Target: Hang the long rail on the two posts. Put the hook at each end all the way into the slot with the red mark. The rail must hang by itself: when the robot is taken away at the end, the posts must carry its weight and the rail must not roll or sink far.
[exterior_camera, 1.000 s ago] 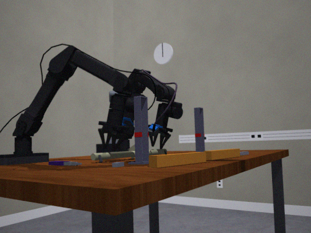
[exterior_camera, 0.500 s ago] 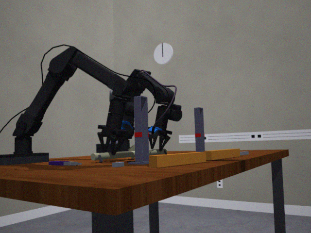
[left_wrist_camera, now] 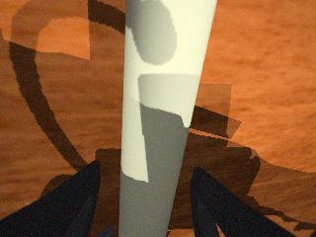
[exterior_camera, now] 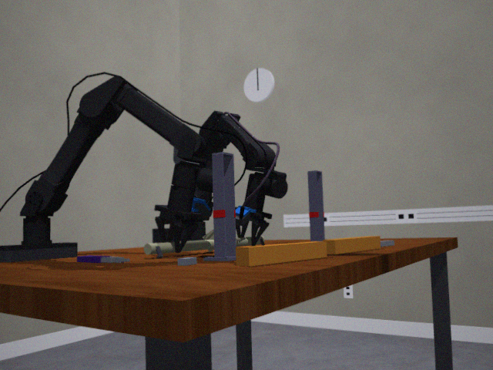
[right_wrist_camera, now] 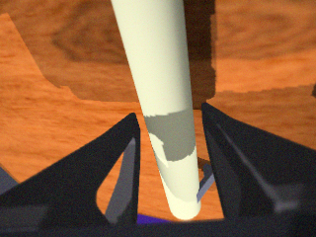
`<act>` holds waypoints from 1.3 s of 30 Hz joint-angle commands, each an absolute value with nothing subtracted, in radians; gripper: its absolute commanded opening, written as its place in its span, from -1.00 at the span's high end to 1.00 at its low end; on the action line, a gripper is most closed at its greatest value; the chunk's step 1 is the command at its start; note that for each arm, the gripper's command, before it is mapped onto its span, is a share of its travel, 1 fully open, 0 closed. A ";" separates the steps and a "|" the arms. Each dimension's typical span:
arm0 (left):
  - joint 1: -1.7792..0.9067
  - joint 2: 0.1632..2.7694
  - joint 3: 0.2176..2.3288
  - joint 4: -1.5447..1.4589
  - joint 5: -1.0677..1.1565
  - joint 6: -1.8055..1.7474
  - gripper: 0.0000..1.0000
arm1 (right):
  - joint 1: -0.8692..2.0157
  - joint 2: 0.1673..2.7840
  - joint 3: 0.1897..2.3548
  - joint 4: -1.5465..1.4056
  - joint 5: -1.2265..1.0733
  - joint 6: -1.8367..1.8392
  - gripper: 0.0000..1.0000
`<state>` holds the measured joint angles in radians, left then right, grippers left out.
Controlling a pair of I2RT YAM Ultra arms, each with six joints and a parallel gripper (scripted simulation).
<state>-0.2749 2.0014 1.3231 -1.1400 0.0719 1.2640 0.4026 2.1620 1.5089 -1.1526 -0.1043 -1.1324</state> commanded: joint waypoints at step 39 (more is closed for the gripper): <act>-0.275 1.999 1.327 -1.138 0.081 1.264 0.44 | 0.399 2.150 1.509 -1.152 -0.112 -1.136 0.63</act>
